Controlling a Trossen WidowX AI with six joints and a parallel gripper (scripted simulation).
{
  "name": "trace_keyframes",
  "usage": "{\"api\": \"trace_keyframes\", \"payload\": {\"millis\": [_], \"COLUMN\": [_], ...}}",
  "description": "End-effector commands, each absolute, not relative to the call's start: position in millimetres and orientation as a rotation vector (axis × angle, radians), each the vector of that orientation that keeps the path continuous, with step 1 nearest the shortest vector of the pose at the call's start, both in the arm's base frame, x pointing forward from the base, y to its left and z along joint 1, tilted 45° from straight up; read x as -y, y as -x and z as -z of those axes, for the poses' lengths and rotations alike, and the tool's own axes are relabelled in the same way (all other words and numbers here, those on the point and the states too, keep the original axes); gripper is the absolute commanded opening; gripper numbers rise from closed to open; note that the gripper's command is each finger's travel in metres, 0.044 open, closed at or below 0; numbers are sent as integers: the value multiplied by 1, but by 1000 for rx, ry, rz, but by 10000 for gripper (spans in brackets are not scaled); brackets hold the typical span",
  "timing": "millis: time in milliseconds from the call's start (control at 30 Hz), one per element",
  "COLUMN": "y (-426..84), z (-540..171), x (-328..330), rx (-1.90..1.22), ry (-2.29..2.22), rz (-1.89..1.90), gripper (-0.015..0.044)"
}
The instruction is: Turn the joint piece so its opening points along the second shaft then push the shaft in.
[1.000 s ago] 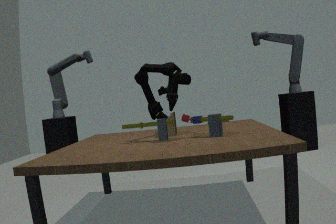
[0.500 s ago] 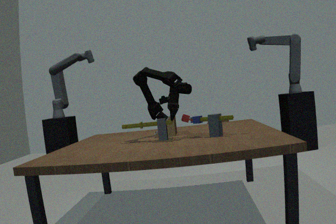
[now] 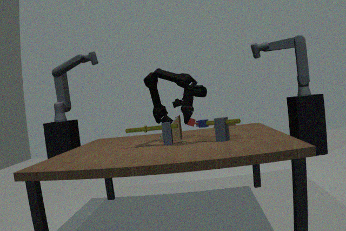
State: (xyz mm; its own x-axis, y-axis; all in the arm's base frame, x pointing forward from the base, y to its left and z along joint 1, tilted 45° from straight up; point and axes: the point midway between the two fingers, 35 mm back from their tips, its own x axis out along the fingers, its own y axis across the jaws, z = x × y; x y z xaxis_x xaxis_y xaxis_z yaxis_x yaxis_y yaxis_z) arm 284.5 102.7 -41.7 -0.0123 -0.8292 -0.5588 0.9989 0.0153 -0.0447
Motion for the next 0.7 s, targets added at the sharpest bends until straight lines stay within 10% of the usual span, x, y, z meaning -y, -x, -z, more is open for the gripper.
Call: {"api": "trace_keyframes", "payload": {"millis": [0,667], "y": [-283,-283], "z": [55,70], "x": [-116,-96], "rx": [-501,-500], "ry": [-434,-433], "rz": [1521,1522], "gripper": [440,440]}}
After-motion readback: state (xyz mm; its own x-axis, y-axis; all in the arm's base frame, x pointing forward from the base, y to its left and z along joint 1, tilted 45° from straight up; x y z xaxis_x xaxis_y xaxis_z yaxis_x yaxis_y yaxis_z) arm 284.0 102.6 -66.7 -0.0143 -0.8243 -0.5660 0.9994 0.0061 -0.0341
